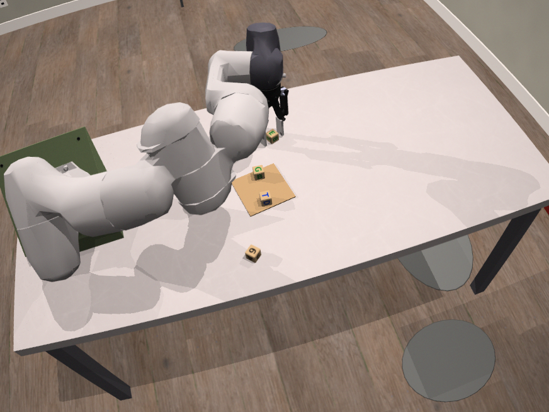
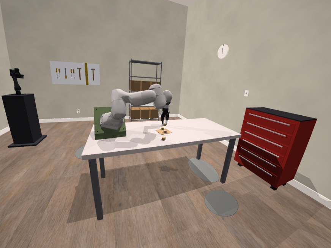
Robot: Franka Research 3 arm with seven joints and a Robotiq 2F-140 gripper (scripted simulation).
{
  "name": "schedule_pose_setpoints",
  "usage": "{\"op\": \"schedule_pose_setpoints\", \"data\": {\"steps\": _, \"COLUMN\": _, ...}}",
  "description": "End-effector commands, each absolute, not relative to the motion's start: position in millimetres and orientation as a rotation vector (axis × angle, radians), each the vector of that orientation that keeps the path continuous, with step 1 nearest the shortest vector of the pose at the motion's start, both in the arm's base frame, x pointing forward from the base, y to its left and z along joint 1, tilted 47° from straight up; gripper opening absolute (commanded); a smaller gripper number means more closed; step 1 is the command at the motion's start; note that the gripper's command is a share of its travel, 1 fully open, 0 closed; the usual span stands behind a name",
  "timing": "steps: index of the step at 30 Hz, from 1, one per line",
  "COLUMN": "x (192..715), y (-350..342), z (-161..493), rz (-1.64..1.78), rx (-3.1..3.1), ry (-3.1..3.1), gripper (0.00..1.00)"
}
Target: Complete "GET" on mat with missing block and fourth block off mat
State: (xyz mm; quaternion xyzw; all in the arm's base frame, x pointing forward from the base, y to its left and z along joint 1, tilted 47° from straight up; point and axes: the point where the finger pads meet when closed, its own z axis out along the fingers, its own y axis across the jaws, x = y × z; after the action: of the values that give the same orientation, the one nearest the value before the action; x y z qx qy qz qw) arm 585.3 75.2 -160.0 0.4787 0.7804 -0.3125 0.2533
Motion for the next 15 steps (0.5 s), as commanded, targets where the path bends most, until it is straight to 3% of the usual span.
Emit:
{"op": "schedule_pose_setpoints", "data": {"steps": 1, "x": 586.5, "y": 74.1, "z": -160.7, "rz": -0.845, "rx": 1.306, "ry": 2.116, "gripper": 0.4}}
{"op": "schedule_pose_setpoints", "data": {"steps": 7, "x": 586.5, "y": 74.1, "z": -160.7, "rz": -0.845, "rx": 1.306, "ry": 2.116, "gripper": 0.4}}
{"op": "schedule_pose_setpoints", "data": {"steps": 8, "x": 586.5, "y": 74.1, "z": -160.7, "rz": -0.845, "rx": 1.306, "ry": 2.116, "gripper": 0.28}}
{"op": "schedule_pose_setpoints", "data": {"steps": 15, "x": 586.5, "y": 74.1, "z": -160.7, "rz": -0.845, "rx": 1.306, "ry": 2.116, "gripper": 0.28}}
